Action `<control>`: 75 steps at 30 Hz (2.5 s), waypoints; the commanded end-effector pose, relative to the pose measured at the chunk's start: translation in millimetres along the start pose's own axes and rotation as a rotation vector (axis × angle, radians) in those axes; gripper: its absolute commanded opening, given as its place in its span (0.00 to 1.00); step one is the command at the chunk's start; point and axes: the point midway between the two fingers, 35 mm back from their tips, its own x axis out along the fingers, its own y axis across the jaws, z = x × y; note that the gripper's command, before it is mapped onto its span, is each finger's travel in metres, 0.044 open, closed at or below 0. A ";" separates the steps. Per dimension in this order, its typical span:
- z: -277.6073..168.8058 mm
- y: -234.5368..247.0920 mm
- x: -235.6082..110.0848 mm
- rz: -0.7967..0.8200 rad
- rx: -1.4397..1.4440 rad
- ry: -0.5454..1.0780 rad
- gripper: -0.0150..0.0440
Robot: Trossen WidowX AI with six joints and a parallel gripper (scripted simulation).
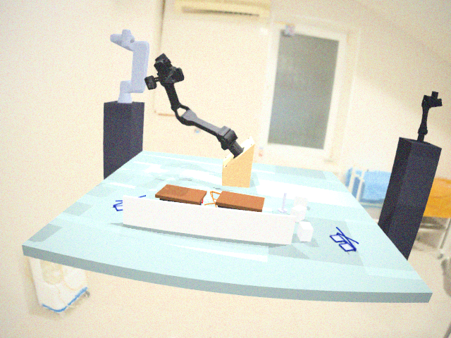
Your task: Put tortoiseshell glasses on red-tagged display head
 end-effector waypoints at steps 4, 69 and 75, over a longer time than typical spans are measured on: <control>0.0 0.0 0.0 0.000 0.000 0.000 1.00; -428.4 184.9 158.7 -1.238 1.389 0.594 0.46; -432.1 184.2 160.0 -1.238 1.389 0.595 0.46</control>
